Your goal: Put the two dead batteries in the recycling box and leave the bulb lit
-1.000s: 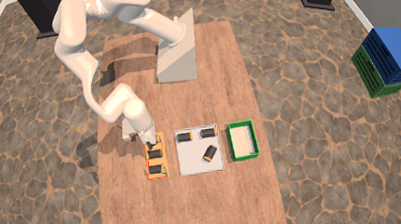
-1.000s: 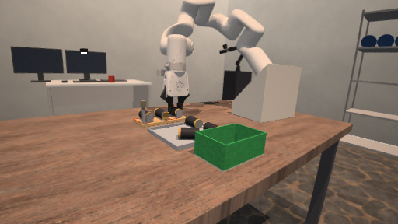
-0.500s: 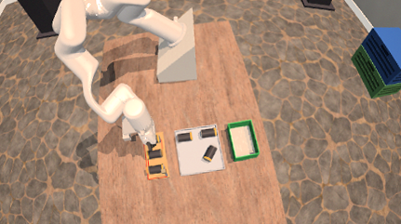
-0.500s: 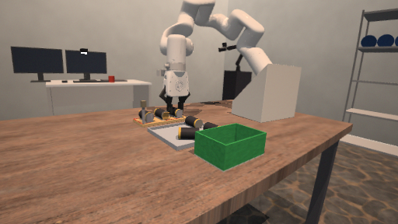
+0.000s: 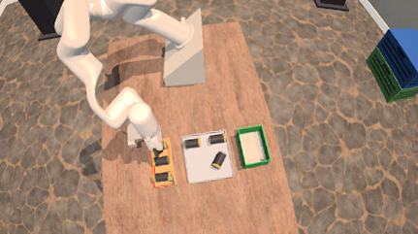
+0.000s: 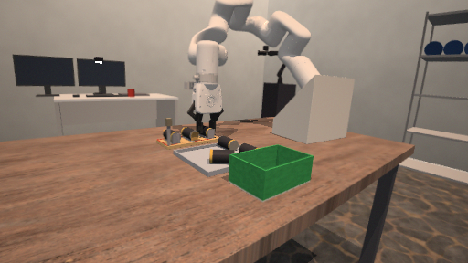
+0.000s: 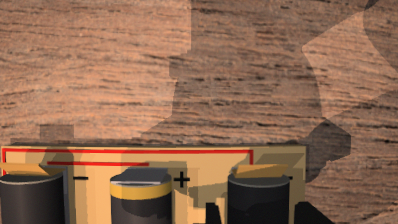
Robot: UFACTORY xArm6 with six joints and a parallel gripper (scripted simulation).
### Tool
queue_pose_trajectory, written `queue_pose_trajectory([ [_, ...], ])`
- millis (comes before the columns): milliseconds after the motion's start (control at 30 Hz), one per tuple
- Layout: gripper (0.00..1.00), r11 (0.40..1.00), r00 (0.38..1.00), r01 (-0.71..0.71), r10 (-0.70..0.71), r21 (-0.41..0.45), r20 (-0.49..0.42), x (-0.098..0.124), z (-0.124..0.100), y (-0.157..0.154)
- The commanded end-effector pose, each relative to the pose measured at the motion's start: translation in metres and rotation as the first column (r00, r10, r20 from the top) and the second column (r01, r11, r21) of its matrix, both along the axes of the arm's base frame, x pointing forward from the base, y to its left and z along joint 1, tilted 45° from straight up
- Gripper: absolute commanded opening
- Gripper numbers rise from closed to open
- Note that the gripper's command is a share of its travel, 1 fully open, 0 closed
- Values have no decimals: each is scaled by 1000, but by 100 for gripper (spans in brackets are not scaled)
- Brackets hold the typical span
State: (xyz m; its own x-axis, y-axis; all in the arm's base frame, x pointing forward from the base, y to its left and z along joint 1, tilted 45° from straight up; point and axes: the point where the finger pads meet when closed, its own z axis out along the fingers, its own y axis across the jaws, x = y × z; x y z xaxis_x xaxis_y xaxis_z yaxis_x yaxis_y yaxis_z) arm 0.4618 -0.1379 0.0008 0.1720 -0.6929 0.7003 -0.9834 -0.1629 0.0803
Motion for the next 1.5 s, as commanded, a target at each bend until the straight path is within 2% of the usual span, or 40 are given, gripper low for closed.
queue_pose_trajectory([
  [0, 51, 1000, 1000, -2, 2, 0, 3, 1, 1, 1],
  [167, 51, 1000, 1000, -2, 2, 0, 3, 1, 7, 7],
  [400, 51, 1000, 1000, -2, 2, 0, 3, -1, 29, 28],
  [700, 51, 1000, 1000, -2, 2, 0, 3, -3, 46, 45],
  [1467, 51, 1000, 1000, -2, 2, 0, 3, -3, 47, 46],
])
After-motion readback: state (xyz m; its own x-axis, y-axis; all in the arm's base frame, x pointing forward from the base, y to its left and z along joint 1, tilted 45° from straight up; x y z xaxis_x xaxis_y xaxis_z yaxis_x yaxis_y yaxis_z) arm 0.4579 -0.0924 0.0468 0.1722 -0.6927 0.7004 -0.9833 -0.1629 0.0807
